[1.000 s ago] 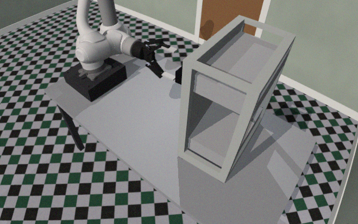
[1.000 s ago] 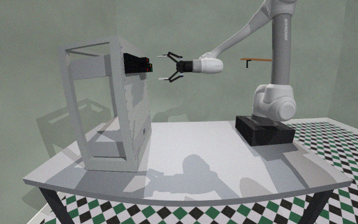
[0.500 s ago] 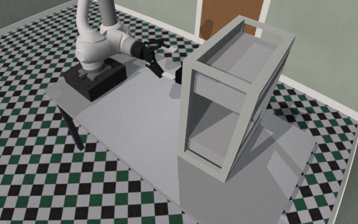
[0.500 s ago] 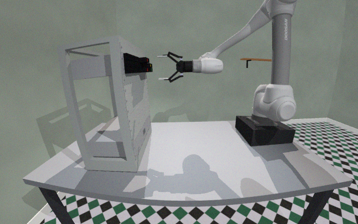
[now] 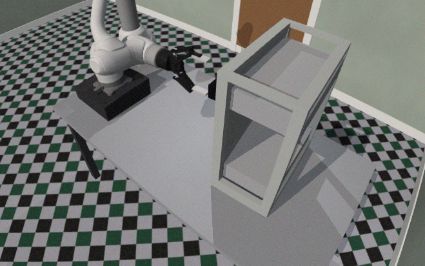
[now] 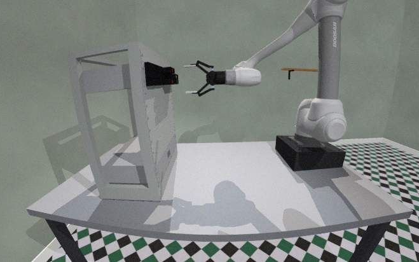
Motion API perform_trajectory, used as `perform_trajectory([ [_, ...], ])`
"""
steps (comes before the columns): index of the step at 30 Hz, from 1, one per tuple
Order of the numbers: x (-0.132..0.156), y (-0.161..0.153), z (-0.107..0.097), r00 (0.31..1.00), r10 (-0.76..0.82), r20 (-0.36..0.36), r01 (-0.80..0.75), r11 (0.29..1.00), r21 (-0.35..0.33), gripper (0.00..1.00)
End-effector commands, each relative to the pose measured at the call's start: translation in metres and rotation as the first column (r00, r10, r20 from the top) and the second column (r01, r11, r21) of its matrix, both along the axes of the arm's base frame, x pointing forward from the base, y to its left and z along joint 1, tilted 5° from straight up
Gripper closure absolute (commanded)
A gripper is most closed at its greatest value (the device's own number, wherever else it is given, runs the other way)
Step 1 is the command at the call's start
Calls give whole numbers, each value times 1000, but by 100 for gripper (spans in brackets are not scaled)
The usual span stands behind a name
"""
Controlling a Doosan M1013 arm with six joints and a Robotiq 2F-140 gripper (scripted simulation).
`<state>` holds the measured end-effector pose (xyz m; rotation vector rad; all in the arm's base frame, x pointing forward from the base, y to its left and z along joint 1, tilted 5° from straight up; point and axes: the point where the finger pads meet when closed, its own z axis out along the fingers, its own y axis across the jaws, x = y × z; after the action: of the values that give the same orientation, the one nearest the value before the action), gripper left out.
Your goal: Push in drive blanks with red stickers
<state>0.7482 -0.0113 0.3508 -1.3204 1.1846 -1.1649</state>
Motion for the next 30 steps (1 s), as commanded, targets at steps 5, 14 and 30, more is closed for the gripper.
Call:
perform_trajectory([
  [5, 0, 0, 0, 1000, 0, 0, 0, 1000, 0, 0],
  [14, 0, 0, 0, 1000, 0, 0, 0, 1000, 0, 100],
  [30, 0, 0, 0, 1000, 0, 0, 0, 1000, 0, 100],
])
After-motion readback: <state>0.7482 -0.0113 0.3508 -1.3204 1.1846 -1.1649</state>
